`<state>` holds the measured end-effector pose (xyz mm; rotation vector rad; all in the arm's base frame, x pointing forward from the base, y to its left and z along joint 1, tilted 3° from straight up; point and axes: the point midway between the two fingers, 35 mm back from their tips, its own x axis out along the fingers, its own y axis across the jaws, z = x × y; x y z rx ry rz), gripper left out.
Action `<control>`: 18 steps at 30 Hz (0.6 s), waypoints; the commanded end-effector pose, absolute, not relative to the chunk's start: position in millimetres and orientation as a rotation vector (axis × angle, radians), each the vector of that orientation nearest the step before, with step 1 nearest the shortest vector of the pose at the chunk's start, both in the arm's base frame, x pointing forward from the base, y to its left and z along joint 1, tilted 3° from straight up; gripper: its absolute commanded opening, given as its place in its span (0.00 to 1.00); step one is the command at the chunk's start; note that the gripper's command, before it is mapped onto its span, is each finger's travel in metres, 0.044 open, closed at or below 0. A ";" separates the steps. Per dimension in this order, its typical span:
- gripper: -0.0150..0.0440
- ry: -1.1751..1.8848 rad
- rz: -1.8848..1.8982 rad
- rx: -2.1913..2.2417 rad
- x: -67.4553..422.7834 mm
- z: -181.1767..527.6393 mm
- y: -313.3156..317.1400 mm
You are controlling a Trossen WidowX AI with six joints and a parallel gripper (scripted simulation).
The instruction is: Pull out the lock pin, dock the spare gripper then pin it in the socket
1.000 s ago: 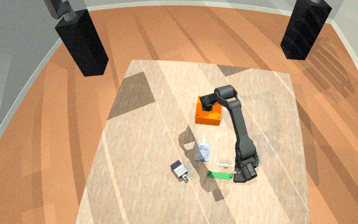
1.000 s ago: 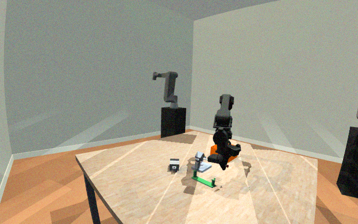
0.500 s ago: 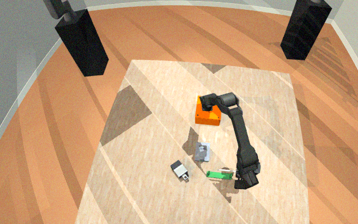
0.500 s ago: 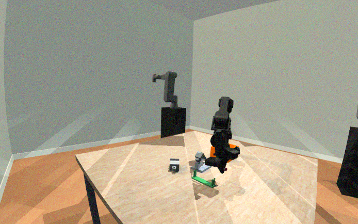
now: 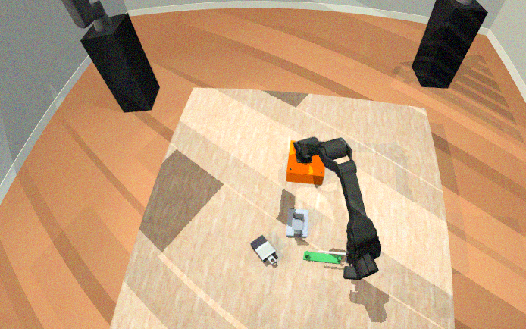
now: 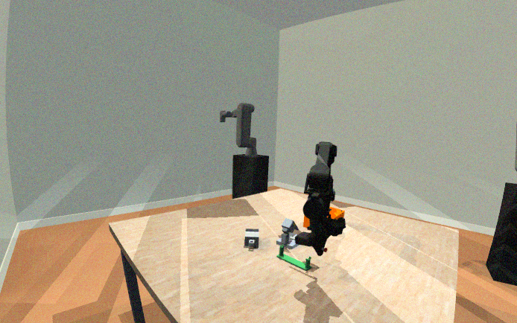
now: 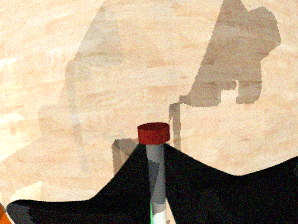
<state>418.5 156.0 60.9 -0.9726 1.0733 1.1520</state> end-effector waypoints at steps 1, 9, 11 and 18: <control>0.25 1.077 1.148 -0.968 418.4 52.6 155.9; 0.25 1.071 1.146 -0.969 419.3 40.4 156.2; 0.25 1.070 1.145 -0.970 419.6 37.3 156.3; 0.25 1.065 1.143 -0.971 420.4 26.7 156.5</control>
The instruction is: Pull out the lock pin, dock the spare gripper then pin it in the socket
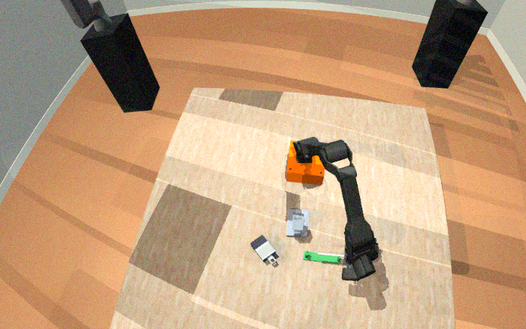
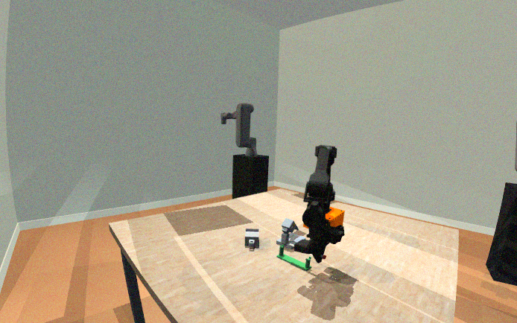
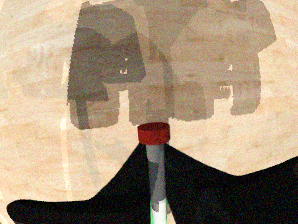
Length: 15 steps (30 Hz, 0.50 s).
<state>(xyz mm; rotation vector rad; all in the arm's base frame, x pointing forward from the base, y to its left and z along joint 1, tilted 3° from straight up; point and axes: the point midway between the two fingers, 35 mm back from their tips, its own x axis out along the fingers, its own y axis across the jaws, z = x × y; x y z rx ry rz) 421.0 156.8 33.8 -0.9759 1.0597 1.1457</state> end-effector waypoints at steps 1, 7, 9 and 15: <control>0.25 1.064 1.142 -0.971 420.6 25.3 156.6; 0.25 1.059 1.140 -0.972 421.2 16.4 156.8; 0.25 1.057 1.139 -0.973 421.4 13.8 156.8; 0.25 1.057 1.139 -0.973 421.5 12.9 156.9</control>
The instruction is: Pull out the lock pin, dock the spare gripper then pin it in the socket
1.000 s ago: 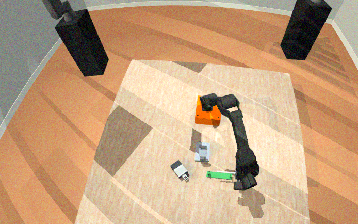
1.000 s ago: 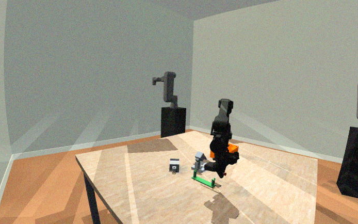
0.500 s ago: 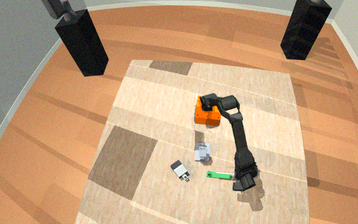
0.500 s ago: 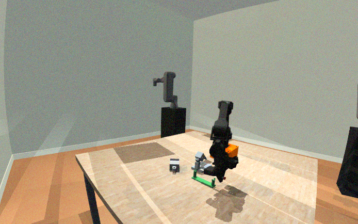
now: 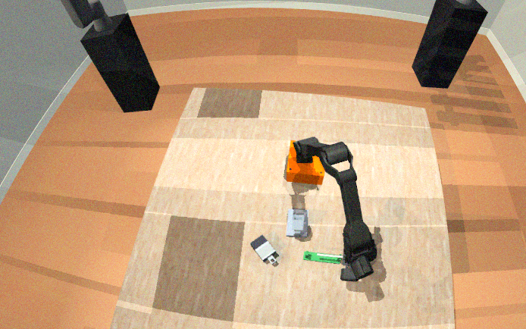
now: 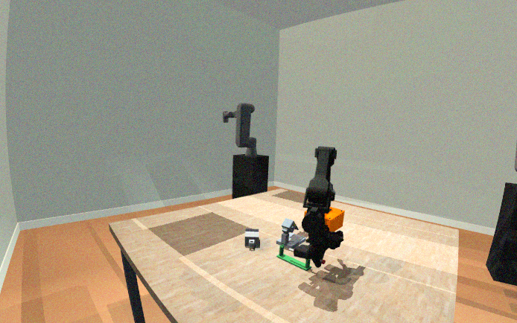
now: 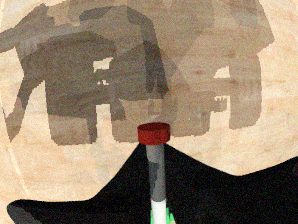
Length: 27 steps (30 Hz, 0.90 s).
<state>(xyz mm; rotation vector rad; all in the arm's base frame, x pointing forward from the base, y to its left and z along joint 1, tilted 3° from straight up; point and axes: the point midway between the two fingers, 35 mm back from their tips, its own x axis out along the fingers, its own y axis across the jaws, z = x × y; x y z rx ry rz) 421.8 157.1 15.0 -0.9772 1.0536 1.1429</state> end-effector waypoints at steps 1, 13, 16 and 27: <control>0.25 1.057 1.139 -0.973 421.5 12.9 156.9; 0.25 1.057 1.139 -0.973 421.5 12.9 156.9; 0.25 1.057 1.139 -0.973 421.5 12.9 156.9; 0.59 1.055 1.143 -0.977 421.3 13.4 156.9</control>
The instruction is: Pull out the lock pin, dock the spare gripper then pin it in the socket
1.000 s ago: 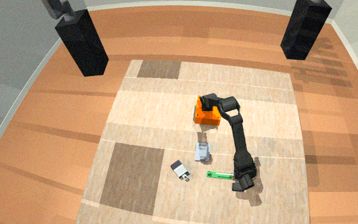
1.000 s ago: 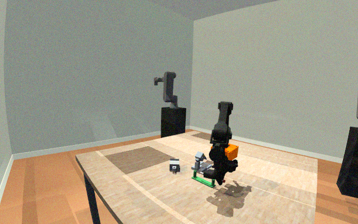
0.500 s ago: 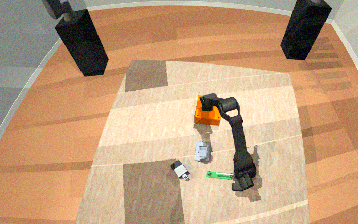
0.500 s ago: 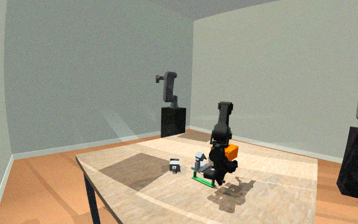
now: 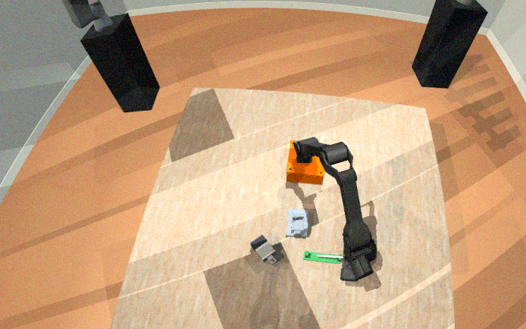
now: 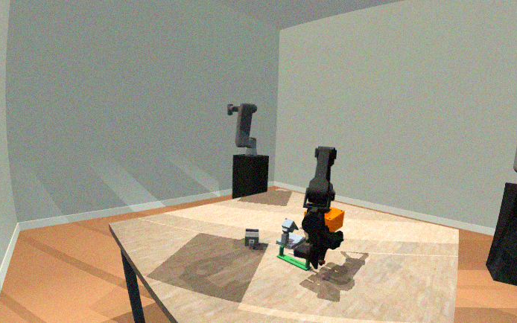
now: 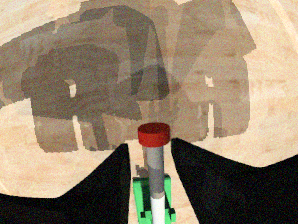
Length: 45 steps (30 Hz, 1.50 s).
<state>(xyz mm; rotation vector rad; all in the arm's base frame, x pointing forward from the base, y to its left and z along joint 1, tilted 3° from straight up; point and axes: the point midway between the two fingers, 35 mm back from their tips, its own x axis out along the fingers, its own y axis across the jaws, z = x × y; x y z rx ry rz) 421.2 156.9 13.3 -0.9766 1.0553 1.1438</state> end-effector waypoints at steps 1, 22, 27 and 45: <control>0.59 1.055 1.143 -0.977 421.3 13.4 156.9; 0.59 1.075 1.153 -0.972 413.6 49.5 154.5; 0.59 1.081 1.156 -0.971 411.6 58.9 153.9; 0.73 1.099 1.164 -0.966 406.8 77.4 152.5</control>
